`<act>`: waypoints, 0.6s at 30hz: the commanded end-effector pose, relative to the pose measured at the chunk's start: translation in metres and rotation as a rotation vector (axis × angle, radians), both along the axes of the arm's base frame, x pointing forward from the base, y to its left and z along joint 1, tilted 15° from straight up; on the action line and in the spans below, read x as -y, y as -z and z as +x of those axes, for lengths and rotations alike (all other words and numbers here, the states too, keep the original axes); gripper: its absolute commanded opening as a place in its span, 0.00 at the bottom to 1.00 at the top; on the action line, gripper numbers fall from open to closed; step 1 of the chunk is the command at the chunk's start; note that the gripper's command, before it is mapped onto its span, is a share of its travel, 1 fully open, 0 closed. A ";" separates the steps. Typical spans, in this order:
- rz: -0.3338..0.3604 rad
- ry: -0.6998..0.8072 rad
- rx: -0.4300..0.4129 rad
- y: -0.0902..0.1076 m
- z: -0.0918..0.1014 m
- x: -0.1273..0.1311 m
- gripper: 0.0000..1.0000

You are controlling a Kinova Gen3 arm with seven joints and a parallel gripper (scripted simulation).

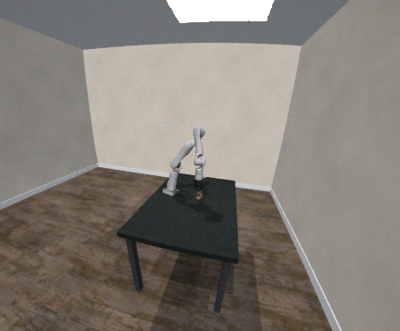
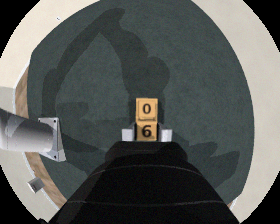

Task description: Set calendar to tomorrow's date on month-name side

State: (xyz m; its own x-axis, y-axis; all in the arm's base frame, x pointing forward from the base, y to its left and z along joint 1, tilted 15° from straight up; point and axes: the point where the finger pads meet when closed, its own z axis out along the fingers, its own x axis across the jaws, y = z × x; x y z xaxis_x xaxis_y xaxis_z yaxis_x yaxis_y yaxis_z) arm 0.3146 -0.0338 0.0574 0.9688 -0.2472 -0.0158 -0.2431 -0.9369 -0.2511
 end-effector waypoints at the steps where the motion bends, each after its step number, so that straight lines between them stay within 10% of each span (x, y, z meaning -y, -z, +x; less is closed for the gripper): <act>1: 0.000 0.000 0.001 0.000 0.000 0.000 0.57; 18: 0.000 0.000 0.001 0.002 0.000 0.000 0.57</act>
